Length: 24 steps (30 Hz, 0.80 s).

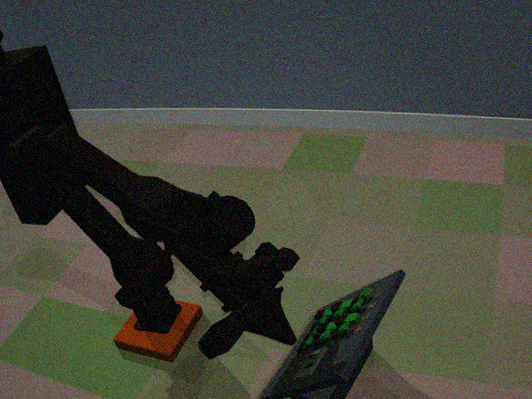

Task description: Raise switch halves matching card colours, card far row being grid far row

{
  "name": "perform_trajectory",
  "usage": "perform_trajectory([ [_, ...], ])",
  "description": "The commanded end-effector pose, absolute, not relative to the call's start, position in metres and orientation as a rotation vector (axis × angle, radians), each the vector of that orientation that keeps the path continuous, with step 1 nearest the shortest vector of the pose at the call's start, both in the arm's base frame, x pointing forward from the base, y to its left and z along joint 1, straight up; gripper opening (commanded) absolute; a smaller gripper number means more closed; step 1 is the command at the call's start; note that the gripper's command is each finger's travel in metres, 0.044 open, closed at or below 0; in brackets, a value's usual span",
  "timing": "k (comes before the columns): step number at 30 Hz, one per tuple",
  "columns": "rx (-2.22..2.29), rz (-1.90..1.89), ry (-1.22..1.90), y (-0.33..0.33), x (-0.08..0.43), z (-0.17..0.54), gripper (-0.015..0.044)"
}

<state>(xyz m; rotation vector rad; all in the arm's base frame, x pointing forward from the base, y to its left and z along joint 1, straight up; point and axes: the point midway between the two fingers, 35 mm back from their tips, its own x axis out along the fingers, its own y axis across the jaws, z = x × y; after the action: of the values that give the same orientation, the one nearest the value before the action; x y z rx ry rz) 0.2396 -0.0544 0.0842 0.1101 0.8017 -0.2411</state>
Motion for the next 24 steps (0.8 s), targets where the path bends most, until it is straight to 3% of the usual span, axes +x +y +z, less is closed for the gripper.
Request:
perform_trajectory([
  [1,0.109,-0.24,0.793,-0.05,0.226,0.11,0.0],
  [8,0.109,-0.238,0.806,-0.045,0.204,0.128,0.0],
  [15,0.111,-0.236,0.803,-0.024,0.241,0.167,0.0],
  [24,0.112,-0.237,0.803,-0.023,0.242,0.168,0.0],
])
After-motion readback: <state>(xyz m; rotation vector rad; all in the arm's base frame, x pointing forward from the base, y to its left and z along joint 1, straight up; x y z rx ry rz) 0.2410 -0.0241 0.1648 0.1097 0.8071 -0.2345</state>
